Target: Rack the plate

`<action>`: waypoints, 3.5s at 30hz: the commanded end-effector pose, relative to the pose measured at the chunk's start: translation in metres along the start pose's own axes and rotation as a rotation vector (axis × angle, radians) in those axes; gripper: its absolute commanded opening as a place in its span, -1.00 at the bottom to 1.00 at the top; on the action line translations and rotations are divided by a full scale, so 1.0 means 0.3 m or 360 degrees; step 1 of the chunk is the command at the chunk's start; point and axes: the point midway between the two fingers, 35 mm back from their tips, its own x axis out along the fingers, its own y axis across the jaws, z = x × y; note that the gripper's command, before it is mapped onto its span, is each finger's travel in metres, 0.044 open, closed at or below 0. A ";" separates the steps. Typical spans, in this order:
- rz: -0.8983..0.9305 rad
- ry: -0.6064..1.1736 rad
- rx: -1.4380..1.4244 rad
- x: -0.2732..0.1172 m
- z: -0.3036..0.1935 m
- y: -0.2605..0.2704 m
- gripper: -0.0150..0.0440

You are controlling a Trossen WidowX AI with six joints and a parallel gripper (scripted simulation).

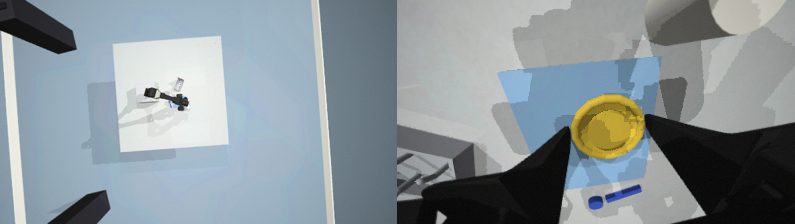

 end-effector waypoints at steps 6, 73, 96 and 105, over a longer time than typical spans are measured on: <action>0.0008 -0.0003 -0.0003 0.002 0.001 0.003 0.61; 0.0132 -0.0038 0.0762 -0.521 -0.153 0.454 -0.49; 0.0756 -0.0470 0.0448 -0.277 0.118 0.499 -0.49; 0.0947 -0.0689 0.0275 -0.216 0.175 0.498 -0.49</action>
